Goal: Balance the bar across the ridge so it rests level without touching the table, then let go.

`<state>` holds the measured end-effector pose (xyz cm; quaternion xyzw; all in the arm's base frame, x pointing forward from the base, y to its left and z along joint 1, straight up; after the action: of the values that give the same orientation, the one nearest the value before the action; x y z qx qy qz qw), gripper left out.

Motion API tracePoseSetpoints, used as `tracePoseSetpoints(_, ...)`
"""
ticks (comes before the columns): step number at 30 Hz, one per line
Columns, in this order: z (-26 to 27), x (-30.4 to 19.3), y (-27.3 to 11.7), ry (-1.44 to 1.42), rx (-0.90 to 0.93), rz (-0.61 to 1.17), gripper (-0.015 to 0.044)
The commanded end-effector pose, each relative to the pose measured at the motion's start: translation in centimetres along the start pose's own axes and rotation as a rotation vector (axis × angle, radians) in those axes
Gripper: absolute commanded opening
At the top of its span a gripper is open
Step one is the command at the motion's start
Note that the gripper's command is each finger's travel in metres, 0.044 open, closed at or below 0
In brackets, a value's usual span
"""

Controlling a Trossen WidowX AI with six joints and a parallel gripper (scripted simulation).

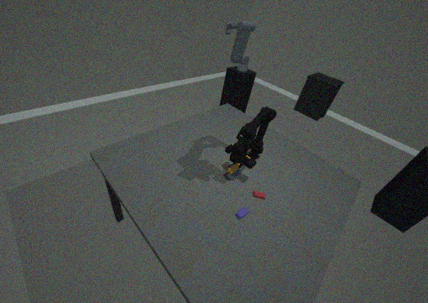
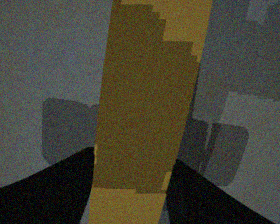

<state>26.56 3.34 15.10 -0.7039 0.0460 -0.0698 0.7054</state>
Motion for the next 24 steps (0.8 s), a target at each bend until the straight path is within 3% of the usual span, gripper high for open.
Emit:
tracePoseSetpoints(1,0.02,-0.09,0.73,0.004,0.004,0.004,0.0000)
tracePoseSetpoints(24,-0.01,-0.12,1.27,0.004,0.004,0.004,0.0000)
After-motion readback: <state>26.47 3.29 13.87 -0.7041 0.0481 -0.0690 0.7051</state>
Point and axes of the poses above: the point midway between the two fingers, 35 mm back from their tips, its own y axis out along the fingers, its own z axis across the jaws, x = y × z, the point moved 2 cm from there along -y, back along the fingers, and after that the axes turned 12 degrees about y, right-handed, at the moved point
